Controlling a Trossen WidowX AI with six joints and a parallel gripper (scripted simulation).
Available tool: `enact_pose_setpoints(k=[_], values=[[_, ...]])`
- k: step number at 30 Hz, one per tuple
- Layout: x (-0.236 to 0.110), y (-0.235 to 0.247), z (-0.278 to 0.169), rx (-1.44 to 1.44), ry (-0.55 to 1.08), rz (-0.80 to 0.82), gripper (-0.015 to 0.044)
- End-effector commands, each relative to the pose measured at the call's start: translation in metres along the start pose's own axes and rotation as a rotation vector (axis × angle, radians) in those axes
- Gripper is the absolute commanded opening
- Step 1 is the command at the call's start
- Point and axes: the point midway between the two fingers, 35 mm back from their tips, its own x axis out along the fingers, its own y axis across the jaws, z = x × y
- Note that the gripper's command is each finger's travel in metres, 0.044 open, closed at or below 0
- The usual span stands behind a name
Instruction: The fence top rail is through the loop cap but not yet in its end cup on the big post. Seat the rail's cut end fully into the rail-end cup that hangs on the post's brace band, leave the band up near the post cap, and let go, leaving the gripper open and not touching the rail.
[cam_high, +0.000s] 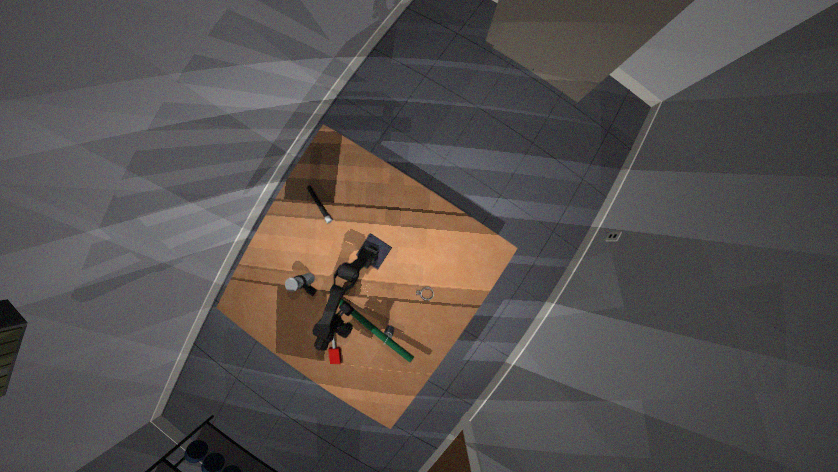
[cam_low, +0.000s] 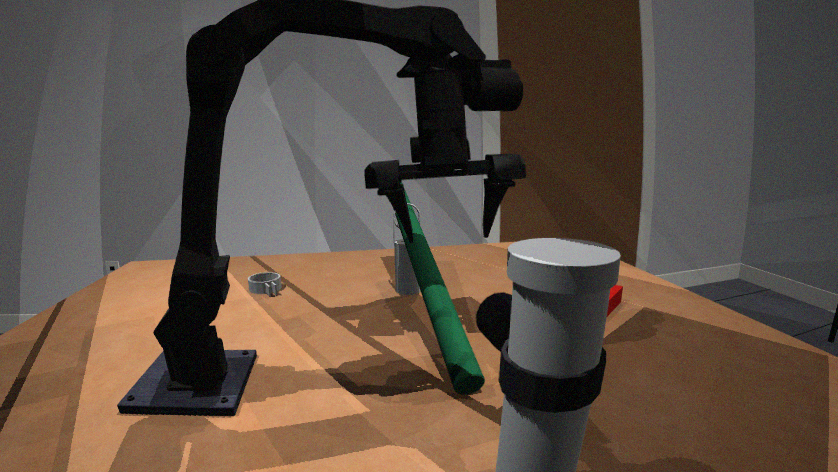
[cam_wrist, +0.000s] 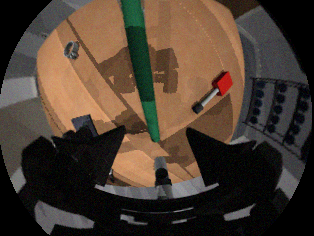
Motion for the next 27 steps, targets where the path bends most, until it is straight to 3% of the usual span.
enact_pose_setpoints(k=[1, 8, 14, 27], values=[[0.01, -0.001, 0.006, -0.183, 0.019, 0.058, 0.044], [0.012, -0.001, 0.006, -0.183, 0.019, 0.058, 0.044], [0.043, 0.001, 0.005, -0.183, 0.019, 0.058, 0.044], [0.061, 0.002, 0.004, -0.183, 0.019, 0.058, 0.044]])
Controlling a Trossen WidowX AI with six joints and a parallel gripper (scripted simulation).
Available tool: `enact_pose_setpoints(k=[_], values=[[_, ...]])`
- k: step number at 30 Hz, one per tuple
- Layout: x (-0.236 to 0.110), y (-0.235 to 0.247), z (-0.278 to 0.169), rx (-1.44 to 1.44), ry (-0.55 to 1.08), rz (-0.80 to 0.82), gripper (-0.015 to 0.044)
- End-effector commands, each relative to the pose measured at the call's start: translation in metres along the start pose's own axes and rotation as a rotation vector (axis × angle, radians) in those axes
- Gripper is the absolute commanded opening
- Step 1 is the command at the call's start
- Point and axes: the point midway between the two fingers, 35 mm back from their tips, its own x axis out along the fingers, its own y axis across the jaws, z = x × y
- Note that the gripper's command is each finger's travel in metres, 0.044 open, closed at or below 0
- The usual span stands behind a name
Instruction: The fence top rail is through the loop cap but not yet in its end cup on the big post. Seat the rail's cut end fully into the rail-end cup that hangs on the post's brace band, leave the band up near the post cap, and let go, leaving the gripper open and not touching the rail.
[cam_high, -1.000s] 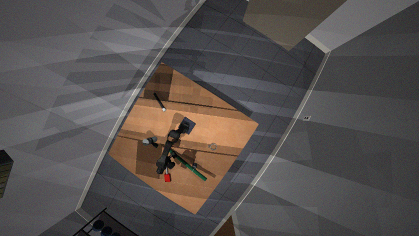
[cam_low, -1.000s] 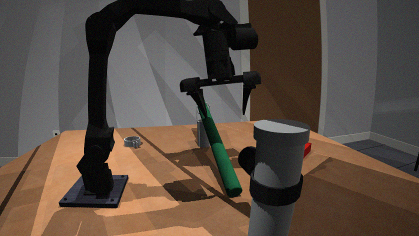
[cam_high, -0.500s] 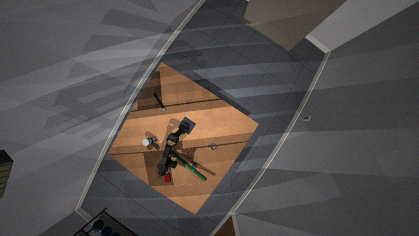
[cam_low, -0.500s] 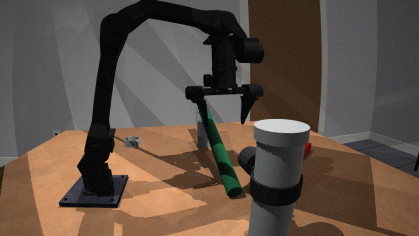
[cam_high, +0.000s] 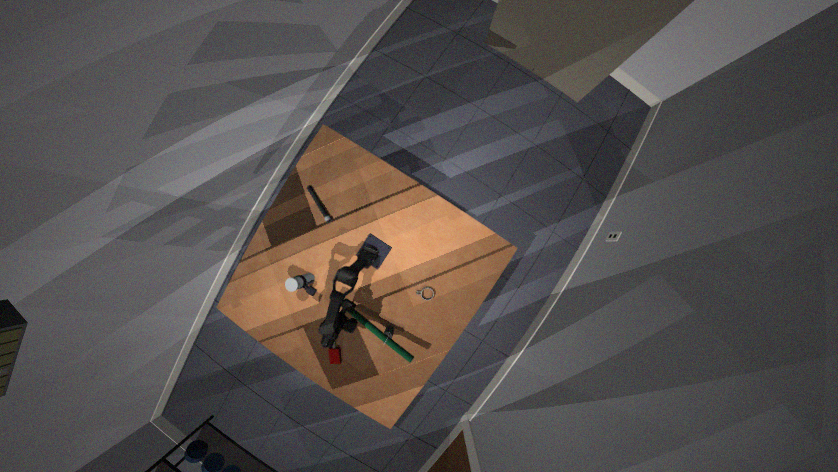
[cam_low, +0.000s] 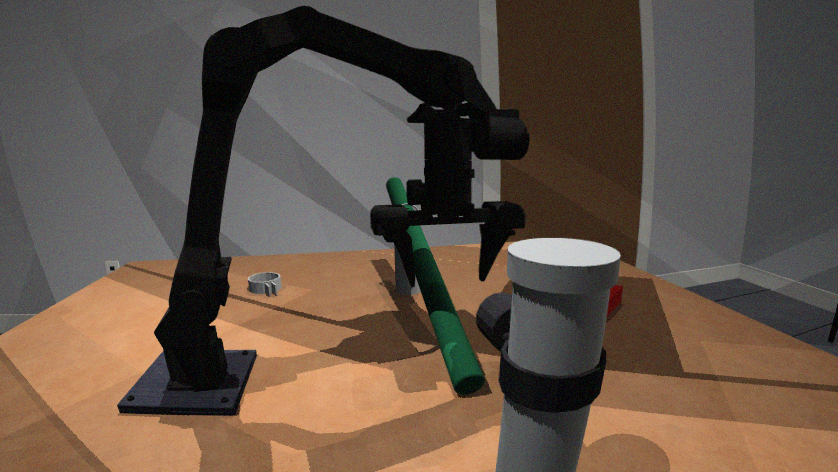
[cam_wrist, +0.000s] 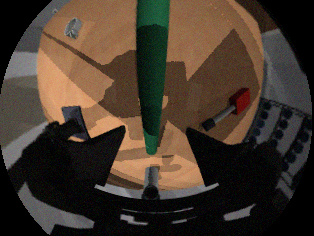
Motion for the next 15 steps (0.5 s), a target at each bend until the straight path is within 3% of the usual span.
enact_pose_setpoints(k=[1, 15], values=[[0.004, -0.001, 0.0, -0.004, 0.002, -0.002, 0.044], [0.027, -0.002, 0.0, -0.004, 0.002, -0.002, 0.044]])
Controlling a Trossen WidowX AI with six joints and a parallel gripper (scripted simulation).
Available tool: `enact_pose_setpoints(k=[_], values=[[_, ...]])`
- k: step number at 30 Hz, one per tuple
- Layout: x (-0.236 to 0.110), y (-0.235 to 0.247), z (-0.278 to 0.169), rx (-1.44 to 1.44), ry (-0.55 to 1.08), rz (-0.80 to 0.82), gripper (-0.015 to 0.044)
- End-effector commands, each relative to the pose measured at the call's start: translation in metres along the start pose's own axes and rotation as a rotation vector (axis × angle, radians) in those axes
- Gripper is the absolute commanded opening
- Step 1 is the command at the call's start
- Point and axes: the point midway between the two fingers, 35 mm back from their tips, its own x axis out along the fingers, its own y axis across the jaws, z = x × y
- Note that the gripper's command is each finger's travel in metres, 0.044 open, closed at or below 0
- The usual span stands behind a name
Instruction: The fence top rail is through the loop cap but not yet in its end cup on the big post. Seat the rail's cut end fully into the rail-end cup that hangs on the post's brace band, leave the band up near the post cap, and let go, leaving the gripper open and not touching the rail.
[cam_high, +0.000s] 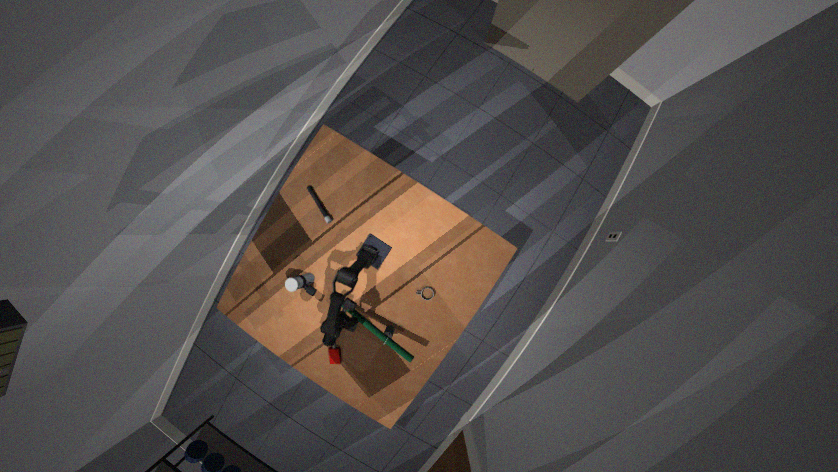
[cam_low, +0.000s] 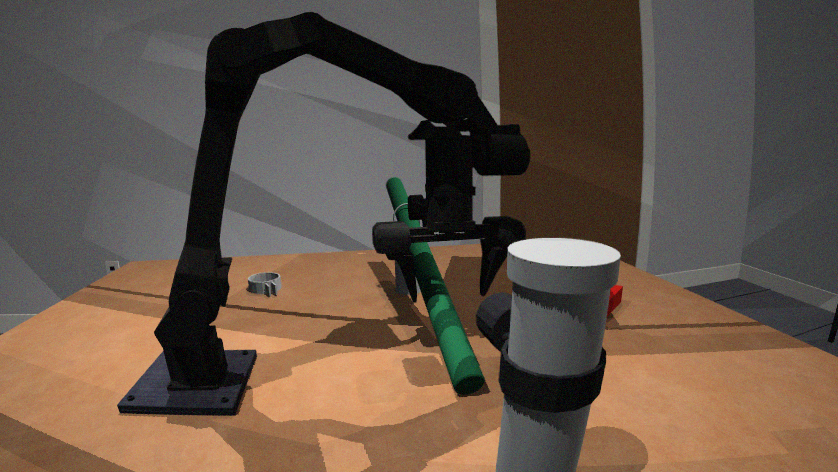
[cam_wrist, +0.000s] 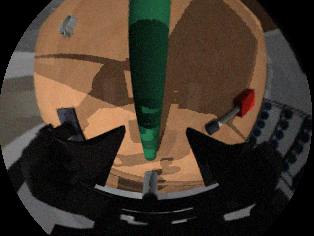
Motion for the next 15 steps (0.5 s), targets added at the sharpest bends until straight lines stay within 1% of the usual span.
enact_pose_setpoints(k=[1, 15], values=[[0.007, 0.0, 0.0, -0.003, 0.003, 0.001, 0.044], [0.03, 0.001, 0.0, -0.003, 0.003, 0.002, 0.044]])
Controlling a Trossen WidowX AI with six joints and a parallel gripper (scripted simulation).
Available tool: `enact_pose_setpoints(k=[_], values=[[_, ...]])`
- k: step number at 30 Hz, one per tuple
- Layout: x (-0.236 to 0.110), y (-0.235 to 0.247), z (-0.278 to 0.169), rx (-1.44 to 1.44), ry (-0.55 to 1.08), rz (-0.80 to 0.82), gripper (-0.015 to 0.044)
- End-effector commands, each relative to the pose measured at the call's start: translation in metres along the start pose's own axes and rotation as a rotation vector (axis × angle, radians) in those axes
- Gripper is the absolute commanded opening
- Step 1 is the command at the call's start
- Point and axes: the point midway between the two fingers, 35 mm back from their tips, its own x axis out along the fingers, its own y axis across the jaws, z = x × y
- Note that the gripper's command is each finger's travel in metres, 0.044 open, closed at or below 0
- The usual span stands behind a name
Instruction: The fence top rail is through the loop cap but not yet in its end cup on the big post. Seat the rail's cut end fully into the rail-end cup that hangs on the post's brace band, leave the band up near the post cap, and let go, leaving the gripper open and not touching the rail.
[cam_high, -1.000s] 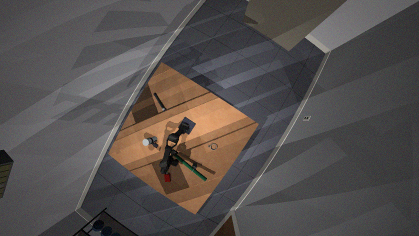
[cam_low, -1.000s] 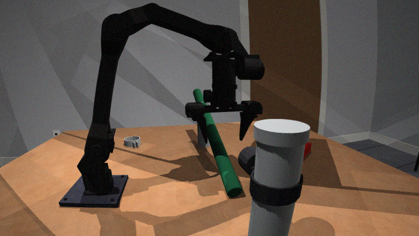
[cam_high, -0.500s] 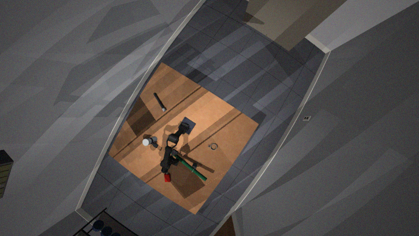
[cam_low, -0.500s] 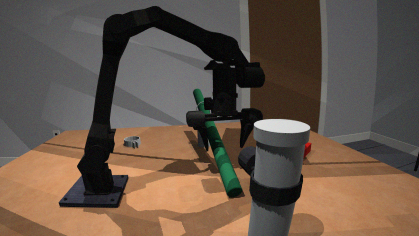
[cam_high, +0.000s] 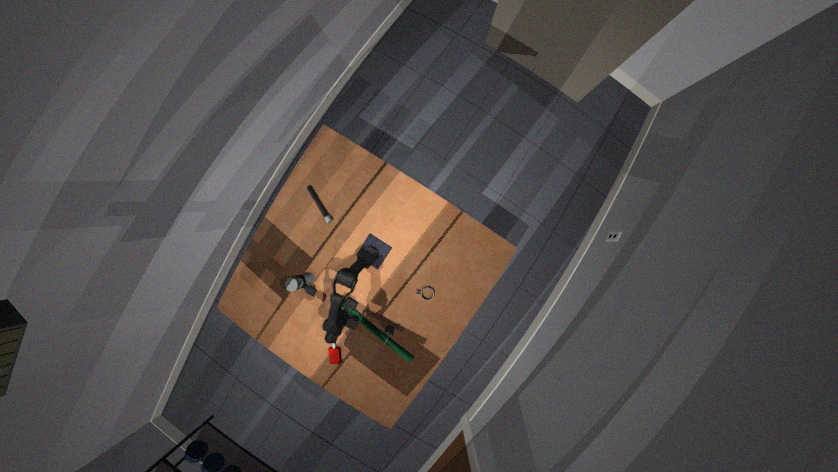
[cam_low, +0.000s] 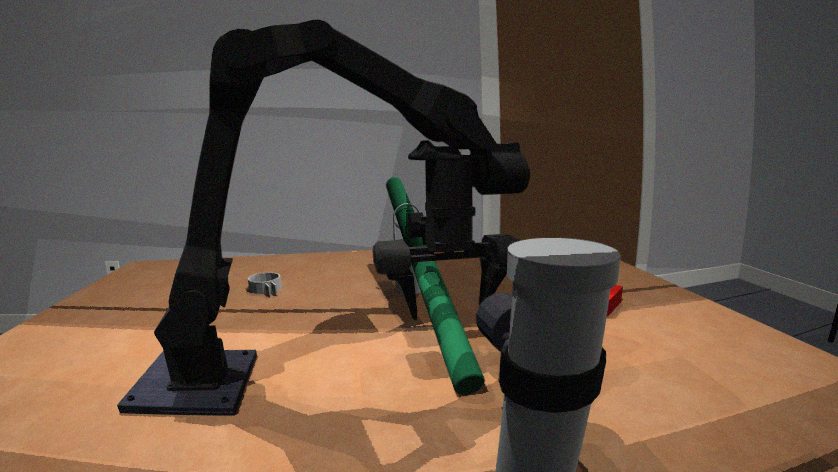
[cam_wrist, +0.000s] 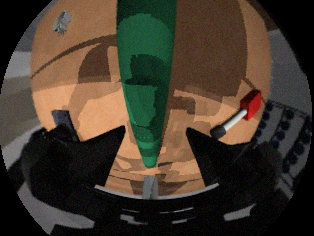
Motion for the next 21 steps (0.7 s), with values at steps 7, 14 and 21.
enact_pose_setpoints(k=[7, 14, 21], values=[[0.0157, 0.0015, -0.0006, -0.002, 0.003, 0.002, 0.044], [0.0159, 0.0014, -0.0005, -0.002, 0.003, 0.002, 0.0282], [0.0159, 0.0014, -0.0005, -0.002, 0.003, 0.002, 0.0197]])
